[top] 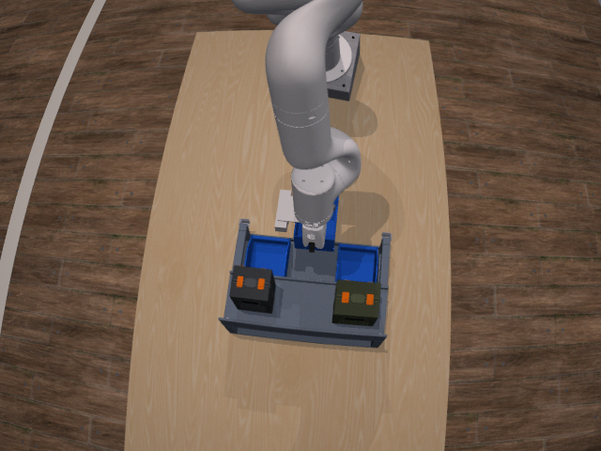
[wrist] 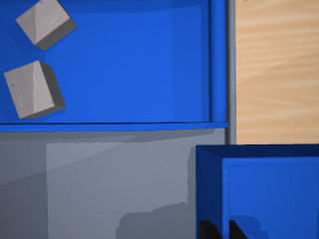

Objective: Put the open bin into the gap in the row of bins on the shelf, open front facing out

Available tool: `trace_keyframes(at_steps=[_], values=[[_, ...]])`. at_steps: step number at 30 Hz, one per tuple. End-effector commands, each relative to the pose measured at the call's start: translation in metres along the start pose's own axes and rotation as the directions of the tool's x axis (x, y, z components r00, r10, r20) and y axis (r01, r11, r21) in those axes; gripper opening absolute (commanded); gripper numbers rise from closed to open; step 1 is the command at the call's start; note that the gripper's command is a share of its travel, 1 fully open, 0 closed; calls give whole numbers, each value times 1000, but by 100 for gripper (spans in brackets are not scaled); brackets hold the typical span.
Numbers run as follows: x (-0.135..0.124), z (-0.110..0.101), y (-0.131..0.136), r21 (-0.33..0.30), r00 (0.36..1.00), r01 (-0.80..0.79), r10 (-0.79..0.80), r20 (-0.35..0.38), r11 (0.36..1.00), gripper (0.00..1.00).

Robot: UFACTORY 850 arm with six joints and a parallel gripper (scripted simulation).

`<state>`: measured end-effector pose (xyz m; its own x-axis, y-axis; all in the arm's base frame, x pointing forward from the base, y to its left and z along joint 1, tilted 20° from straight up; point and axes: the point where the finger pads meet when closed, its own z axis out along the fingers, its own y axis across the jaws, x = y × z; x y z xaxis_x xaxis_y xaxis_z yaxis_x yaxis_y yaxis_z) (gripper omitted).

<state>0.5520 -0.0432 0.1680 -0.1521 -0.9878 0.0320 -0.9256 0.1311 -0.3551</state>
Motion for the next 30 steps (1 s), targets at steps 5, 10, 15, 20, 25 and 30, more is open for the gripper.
trace_keyframes(at_steps=[5, 10, 15, 20, 25, 30], values=[[0, 0, -1, 14, 1000, -1, 1, -9, 1000, 0], [0, 0, 0, 30, 1000, 0, 0, -5, 1000, 0], [0, 0, 0, 36, 1000, 0, 0, -5, 999, 0], [0, 0, 0, 36, 1000, 0, 0, -5, 999, 0], [0, 0, 0, 33, 1000, 0, 0, 0, 999, 0], [0, 0, 0, 50, 1000, 0, 0, -3, 999, 0]])
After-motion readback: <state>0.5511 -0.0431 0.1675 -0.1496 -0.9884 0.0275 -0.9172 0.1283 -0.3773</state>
